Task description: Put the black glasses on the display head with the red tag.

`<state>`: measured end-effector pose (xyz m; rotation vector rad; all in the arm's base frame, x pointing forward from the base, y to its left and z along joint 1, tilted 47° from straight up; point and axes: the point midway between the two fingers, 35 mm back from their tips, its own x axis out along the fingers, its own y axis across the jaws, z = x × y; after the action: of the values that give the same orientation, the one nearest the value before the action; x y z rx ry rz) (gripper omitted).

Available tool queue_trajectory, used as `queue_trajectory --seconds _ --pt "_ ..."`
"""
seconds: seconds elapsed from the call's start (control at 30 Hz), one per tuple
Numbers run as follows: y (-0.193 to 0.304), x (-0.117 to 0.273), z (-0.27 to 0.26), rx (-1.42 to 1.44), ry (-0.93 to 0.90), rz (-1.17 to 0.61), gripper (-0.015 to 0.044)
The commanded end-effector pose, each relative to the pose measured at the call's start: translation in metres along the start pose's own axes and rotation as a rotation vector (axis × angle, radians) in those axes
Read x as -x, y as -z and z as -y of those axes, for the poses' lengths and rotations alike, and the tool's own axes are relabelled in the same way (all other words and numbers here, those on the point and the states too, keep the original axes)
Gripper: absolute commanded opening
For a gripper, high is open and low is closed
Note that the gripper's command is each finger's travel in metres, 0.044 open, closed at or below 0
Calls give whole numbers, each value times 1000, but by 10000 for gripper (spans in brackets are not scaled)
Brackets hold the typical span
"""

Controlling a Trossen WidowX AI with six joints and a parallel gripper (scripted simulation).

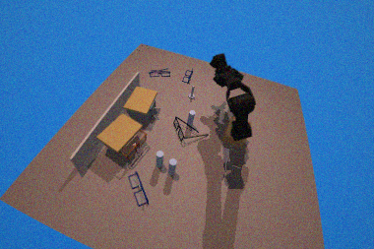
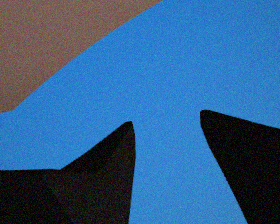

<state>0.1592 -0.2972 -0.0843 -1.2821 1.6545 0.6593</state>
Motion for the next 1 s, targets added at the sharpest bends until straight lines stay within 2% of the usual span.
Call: queue_trajectory --seconds 0.0,0.17,0.47,0.8,0.97 --pt "-17 13 19 49 47 70 200" --pt "-47 36 40 144 100 206 200" --pt "-142 132 67 426 212 641 200" --pt "-217 253 47 712 280 1065 200" --pt "-243 302 16 877 270 1260 200"
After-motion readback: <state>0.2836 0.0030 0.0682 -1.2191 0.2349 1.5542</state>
